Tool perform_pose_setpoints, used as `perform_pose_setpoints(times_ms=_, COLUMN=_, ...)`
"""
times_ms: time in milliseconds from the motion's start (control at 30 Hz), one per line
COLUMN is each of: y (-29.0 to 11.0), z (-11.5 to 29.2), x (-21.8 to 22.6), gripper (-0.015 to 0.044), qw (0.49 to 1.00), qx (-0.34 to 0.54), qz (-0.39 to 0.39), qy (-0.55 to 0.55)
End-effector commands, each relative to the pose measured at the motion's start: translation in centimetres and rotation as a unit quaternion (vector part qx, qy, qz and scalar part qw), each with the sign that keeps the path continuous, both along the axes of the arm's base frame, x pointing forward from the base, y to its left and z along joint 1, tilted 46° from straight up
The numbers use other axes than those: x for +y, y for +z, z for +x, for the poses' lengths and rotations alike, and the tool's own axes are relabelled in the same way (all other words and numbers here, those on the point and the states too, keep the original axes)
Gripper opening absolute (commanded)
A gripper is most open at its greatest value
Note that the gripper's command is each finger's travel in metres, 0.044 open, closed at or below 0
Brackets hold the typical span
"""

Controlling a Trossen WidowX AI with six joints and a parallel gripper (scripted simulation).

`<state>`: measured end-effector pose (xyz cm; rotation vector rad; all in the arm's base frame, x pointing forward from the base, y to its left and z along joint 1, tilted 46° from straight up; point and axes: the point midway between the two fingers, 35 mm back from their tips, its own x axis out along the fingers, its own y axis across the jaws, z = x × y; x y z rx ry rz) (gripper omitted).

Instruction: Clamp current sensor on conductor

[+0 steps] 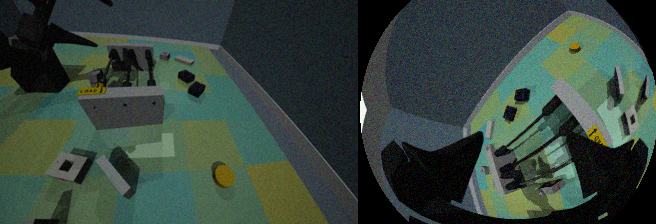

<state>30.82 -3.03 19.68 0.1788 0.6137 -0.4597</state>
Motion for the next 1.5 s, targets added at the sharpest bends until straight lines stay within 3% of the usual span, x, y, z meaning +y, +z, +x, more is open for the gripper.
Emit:
perform_pose_setpoints(times_ms=0, y=-1.4, z=-5.1, x=-3.2, gripper=0.0440, qw=0.939, qx=0.198, qz=-0.196, qy=-0.200)
perform_pose_setpoints(times_ms=133, y=-0.8, z=-6.4, x=-3.6, gripper=0.0440, qw=0.920, qx=0.236, qz=-0.239, qy=-0.201)
perform_pose_setpoints(times_ms=1267, y=-0.8, z=-6.4, x=-3.6, gripper=0.0440, qw=0.920, qx=0.237, qz=-0.240, qy=-0.201)
perform_pose_setpoints(times_ms=1333, y=-1.8, z=-6.1, x=-3.2, gripper=0.0440, qw=0.918, qx=0.253, qz=-0.237, qy=-0.191)
perform_pose_setpoints(times_ms=1467, y=-8.1, z=-5.7, x=-0.4, gripper=0.0440, qw=0.901, qx=0.349, qz=-0.220, qy=-0.135)
